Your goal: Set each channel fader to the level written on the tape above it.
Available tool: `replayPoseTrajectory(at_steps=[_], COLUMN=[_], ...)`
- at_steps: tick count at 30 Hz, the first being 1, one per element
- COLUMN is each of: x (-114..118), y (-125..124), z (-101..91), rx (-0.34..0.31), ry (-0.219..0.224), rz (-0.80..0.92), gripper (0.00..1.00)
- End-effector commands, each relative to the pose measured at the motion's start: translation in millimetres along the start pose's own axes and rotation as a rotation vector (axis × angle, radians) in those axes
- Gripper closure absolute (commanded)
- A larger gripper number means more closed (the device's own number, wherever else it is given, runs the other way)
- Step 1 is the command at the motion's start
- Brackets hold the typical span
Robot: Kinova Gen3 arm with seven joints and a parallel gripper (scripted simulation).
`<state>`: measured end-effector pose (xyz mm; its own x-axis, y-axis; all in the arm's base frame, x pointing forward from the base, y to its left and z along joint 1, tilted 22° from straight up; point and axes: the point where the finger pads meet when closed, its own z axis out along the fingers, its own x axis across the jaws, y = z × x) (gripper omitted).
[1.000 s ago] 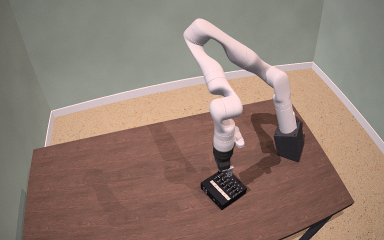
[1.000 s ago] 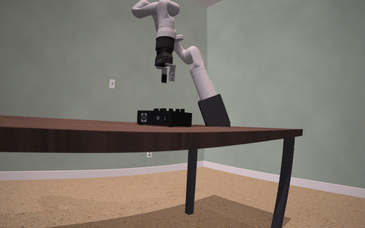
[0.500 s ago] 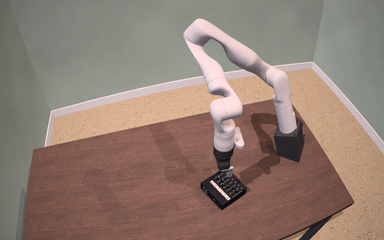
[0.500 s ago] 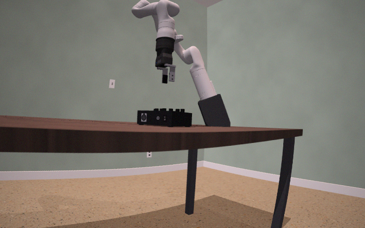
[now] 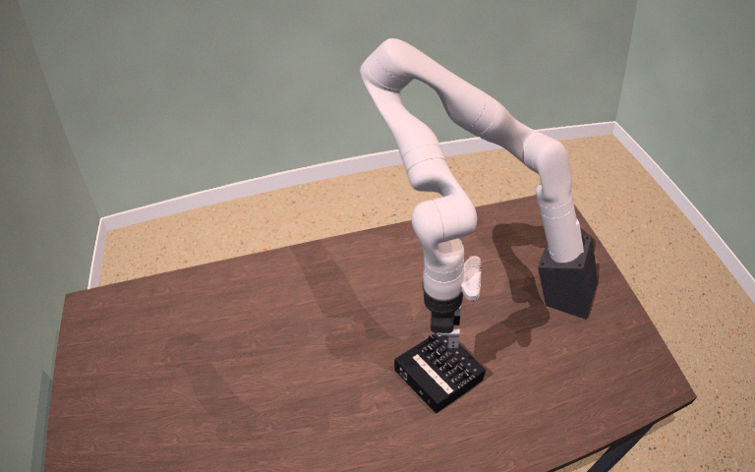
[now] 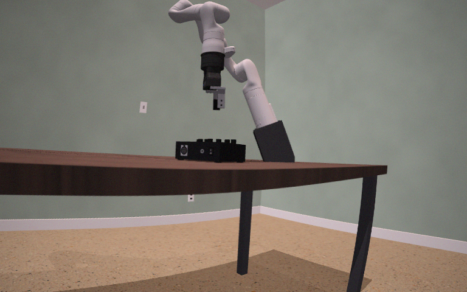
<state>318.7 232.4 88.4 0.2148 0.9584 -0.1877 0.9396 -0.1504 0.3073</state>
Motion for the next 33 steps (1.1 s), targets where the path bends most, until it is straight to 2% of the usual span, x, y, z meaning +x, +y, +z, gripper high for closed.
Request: replayPoseTrajectory(at_steps=[1,16,18,33], x=[1,-8,-8,-22], y=[-6,-25,-25,-38], z=[1.9,18.3,18.3,36.2], rx=[0.007,0.048,0.048,0.040], ry=[-0.002,-0.085,-0.085,-0.201], rz=[0.036,0.527,0.527,1.122], gripper=[0.00,0.00,0.00,0.00])
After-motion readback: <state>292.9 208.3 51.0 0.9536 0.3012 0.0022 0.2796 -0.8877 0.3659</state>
